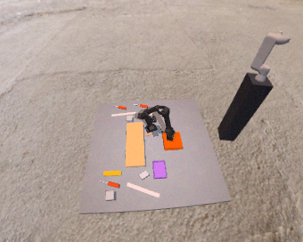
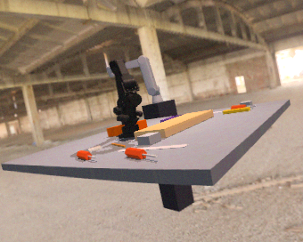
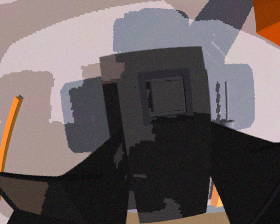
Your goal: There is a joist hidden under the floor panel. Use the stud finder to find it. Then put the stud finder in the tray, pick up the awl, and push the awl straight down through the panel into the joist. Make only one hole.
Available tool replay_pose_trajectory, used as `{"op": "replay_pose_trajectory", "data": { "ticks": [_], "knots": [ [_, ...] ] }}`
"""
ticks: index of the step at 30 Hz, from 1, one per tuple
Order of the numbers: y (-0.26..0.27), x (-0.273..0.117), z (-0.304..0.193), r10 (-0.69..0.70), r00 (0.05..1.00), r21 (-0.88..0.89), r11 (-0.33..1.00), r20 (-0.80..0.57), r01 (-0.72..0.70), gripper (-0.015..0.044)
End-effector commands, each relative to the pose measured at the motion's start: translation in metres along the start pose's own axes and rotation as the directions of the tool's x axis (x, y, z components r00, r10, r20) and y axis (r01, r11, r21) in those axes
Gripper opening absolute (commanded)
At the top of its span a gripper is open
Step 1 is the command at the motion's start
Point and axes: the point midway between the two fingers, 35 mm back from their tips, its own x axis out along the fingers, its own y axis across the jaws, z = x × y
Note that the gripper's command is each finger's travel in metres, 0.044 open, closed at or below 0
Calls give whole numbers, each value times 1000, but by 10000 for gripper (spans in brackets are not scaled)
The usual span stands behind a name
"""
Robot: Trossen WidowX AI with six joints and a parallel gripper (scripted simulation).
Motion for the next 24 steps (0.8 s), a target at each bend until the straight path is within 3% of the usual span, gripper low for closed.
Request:
{"op": "replay_pose_trajectory", "data": {
  "ticks": [1,12,17,24],
  "knots": [
    [6,-21,2,19,1000,0,1000,-12,-19,0],
    [2,-90,25,19,1000,0,1000,-12,-19,0],
    [2,-92,23,21,1000,-34,999,-19,-21,0],
    [8,-95,12,29,998,-251,967,-62,-44,0]
  ]
}}
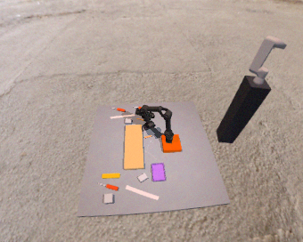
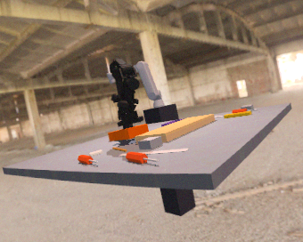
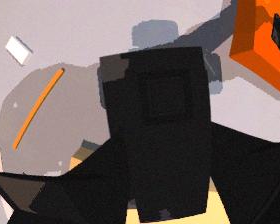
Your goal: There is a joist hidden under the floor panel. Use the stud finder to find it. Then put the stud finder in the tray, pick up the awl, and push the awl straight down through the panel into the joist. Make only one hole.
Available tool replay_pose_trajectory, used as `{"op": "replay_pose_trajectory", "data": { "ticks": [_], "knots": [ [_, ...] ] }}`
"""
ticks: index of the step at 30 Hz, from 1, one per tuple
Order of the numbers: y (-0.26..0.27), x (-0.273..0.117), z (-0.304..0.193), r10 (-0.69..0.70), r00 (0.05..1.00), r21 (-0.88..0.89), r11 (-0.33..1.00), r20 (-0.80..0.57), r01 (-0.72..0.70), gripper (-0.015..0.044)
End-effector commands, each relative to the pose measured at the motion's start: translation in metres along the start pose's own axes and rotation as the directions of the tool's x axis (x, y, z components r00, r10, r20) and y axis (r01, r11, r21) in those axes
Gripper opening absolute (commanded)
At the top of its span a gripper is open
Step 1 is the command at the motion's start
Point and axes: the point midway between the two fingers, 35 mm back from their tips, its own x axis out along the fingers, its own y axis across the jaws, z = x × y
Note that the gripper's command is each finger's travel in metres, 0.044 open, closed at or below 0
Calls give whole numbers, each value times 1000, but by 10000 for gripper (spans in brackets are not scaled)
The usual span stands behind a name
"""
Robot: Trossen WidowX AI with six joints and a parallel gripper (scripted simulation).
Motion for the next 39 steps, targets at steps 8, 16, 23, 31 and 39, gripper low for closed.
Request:
{"op": "replay_pose_trajectory", "data": {
  "ticks": [8,16,23,31,39],
  "knots": [
    [14,-9,-18,37,996,-341,938,-76,-61,0],
    [24,-13,-31,57,990,-580,806,-128,-121,0],
    [32,-17,-43,73,982,-751,636,-173,-180,0],
    [41,-23,-56,92,970,-887,393,-224,-242,0],
    [50,-29,-70,110,955,-951,117,-275,-287,0]
  ]
}}
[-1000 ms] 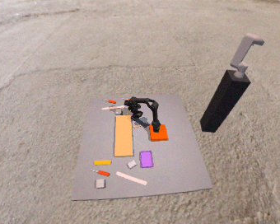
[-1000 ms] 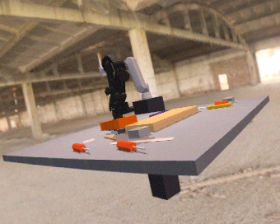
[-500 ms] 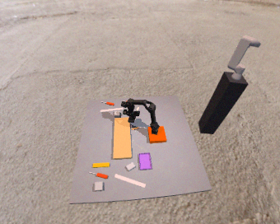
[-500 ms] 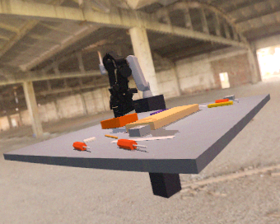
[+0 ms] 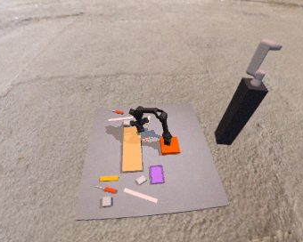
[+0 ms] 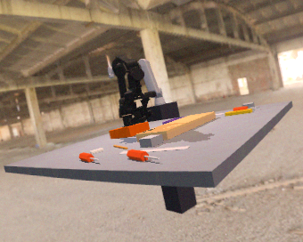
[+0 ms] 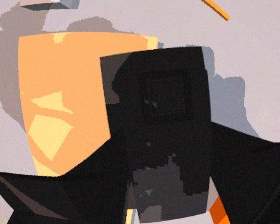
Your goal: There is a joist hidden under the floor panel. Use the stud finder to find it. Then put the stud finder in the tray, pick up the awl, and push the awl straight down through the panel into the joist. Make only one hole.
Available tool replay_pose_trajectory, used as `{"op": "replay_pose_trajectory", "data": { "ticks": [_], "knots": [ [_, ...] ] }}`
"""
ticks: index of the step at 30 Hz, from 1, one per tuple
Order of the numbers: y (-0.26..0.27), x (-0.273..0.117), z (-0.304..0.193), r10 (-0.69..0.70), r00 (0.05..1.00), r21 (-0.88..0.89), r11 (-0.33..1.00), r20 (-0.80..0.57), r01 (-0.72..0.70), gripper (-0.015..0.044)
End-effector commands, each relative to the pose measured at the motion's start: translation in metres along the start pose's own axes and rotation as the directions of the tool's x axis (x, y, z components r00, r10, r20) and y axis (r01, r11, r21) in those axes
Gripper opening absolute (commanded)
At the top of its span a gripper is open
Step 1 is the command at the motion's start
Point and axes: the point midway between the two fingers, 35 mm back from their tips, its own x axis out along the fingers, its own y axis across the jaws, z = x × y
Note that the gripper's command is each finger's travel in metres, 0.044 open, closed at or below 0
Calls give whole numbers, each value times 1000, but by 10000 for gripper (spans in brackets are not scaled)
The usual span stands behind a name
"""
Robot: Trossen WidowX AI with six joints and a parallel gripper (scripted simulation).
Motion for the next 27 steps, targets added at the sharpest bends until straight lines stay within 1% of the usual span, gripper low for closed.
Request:
{"op": "replay_pose_trajectory", "data": {
  "ticks": [1,7,13,20,27],
  "knots": [
    [10,-5,4,39,999,-120,992,12,-37,0],
    [21,-6,9,80,997,-328,942,16,-71,0],
    [33,-8,13,122,992,-521,848,20,-94,0],
    [47,-11,17,170,985,-717,689,24,-102,0],
    [61,-13,21,218,976,-869,488,27,-85,0]
  ]
}}
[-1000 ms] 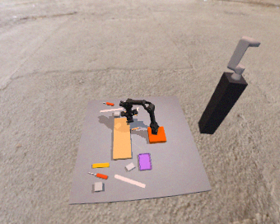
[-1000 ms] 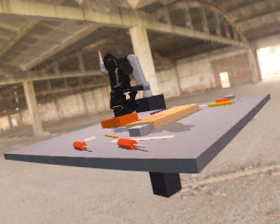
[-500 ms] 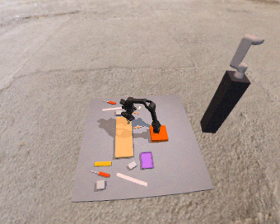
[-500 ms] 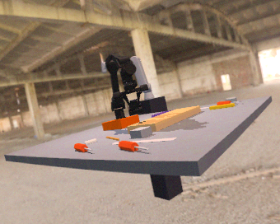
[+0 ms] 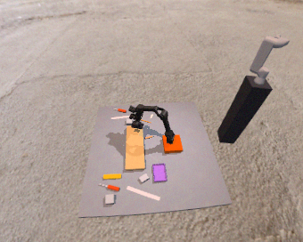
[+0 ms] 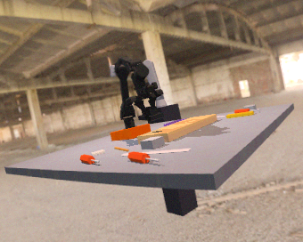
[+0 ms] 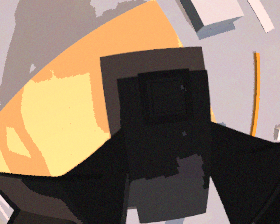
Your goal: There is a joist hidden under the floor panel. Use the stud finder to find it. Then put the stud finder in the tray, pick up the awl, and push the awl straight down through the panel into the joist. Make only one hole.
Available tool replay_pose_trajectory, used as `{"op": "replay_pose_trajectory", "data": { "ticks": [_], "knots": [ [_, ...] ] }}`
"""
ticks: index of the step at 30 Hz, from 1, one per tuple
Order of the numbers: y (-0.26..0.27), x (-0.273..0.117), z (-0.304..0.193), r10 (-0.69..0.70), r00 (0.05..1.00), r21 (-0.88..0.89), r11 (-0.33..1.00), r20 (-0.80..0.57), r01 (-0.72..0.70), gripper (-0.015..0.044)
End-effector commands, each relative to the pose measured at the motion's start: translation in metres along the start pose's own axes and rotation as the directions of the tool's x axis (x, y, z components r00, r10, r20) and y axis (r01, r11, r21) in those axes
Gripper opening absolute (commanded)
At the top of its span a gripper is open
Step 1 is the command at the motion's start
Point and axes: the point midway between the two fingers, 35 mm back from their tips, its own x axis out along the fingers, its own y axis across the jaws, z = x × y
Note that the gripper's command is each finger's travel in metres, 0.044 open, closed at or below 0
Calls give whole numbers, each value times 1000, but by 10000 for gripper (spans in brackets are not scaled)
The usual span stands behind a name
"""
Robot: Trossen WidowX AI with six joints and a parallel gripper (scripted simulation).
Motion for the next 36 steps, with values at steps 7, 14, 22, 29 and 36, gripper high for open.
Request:
{"op": "replay_pose_trajectory", "data": {
  "ticks": [7,14,22,29,36],
  "knots": [
    [7,-5,23,36,997,-329,944,74,-10,0],
    [7,-1,24,39,996,-352,936,78,-9,0],
    [6,14,22,38,996,-353,936,76,-9,0],
    [5,27,20,38,996,-354,935,75,-9,0],
    [4,39,17,37,997,-354,935,74,-9,0]
  ]
}}
